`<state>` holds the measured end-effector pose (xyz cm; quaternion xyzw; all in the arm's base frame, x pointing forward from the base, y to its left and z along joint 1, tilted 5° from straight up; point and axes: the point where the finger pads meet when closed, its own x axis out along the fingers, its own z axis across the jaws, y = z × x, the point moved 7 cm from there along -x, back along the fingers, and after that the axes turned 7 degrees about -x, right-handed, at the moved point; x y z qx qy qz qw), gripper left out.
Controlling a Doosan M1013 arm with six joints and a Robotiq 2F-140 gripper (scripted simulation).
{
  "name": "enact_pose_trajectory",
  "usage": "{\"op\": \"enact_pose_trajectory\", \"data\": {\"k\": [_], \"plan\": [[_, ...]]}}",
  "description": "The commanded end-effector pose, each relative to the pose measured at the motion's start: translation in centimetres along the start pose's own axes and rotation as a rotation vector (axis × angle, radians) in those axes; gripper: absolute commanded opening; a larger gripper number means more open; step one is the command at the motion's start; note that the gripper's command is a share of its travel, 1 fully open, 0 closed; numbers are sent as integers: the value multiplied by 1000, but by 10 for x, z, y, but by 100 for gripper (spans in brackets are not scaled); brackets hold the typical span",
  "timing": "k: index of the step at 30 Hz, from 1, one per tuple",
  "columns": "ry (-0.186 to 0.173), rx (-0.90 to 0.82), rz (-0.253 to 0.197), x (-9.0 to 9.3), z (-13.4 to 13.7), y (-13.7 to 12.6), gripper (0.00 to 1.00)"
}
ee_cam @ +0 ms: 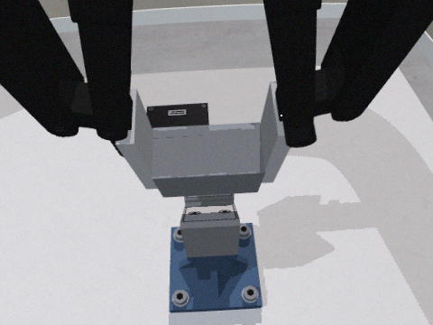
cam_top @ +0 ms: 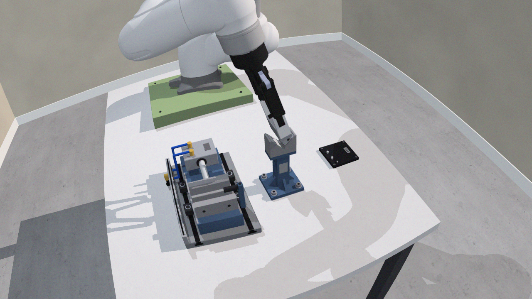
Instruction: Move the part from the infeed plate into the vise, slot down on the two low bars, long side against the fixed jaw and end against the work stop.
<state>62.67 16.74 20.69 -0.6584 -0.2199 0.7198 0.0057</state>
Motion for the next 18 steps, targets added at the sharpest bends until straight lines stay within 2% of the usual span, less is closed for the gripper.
{"op": "enact_pose_trajectory", "data": {"k": [1, 14, 18], "plan": [[-5, 1, 31, 0, 0, -3, 0], [-21, 1, 155, 1, -2, -15, 0], [-23, 1, 171, 2, -2, -16, 0]]}}
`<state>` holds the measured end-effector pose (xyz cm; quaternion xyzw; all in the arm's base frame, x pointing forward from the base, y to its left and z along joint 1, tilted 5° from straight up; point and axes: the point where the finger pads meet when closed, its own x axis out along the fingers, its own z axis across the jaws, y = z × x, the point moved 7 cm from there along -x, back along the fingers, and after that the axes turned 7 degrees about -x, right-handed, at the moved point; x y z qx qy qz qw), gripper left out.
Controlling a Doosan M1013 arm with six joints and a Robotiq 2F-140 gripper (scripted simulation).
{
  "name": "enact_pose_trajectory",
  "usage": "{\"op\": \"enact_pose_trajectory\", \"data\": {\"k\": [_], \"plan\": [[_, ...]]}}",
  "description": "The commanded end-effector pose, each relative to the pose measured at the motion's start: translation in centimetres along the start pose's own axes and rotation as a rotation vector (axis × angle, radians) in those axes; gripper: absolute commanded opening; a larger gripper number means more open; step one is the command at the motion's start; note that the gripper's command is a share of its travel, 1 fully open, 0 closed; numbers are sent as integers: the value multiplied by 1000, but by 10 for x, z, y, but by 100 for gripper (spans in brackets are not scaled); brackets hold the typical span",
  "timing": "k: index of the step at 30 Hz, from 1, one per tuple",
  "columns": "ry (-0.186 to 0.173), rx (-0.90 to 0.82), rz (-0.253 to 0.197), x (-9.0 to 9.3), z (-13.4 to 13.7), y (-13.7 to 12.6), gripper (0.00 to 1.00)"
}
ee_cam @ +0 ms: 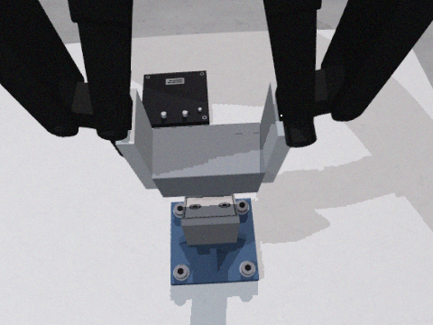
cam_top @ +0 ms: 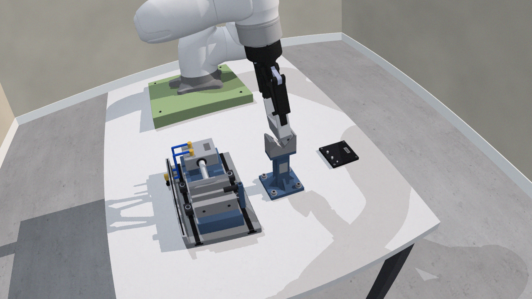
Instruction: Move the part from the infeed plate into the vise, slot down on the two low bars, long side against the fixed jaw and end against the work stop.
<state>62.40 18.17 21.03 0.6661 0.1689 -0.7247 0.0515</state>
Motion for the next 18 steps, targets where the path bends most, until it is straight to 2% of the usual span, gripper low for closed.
{"op": "enact_pose_trajectory", "data": {"k": [1, 11, 18], "plan": [[-4, 1, 26, 0, 0, -2, 0], [-11, 1, 88, 0, -1, -8, 0], [-14, 1, 109, 1, -1, -10, 0]]}}
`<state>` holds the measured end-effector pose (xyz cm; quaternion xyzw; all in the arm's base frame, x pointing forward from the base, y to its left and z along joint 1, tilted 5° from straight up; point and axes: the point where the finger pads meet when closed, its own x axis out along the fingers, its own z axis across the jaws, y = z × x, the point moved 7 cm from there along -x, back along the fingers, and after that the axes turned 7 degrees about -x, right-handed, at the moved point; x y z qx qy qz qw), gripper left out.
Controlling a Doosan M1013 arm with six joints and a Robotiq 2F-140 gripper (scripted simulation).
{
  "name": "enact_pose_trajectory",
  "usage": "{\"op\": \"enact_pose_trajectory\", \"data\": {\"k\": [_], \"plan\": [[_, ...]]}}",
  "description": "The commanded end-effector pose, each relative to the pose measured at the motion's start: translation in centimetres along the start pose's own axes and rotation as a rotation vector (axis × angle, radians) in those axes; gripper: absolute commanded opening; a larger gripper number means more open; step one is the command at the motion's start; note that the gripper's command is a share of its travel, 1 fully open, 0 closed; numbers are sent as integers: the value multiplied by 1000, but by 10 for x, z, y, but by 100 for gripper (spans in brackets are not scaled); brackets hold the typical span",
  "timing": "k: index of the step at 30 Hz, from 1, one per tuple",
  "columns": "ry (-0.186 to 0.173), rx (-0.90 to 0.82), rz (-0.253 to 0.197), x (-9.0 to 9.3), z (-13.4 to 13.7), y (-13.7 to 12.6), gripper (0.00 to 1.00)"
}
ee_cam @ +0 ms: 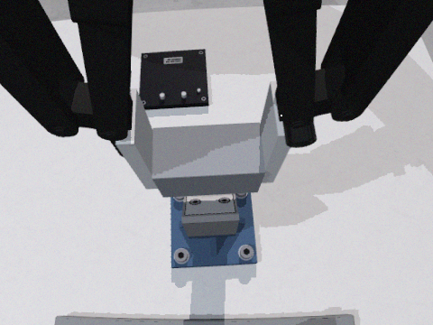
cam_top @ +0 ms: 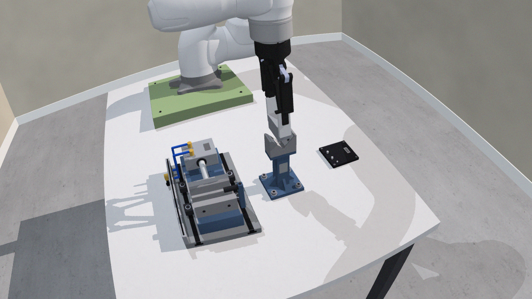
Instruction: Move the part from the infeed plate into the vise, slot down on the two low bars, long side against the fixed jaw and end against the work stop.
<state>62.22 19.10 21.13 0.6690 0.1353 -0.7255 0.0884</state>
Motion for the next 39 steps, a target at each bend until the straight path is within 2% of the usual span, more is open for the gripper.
{"op": "enact_pose_trajectory", "data": {"k": [1, 12, 39], "plan": [[-2, 0, 13, 0, 0, -1, 0], [-4, 0, 34, 0, 0, -3, 0], [-4, 0, 37, 0, 0, -4, 0]]}}
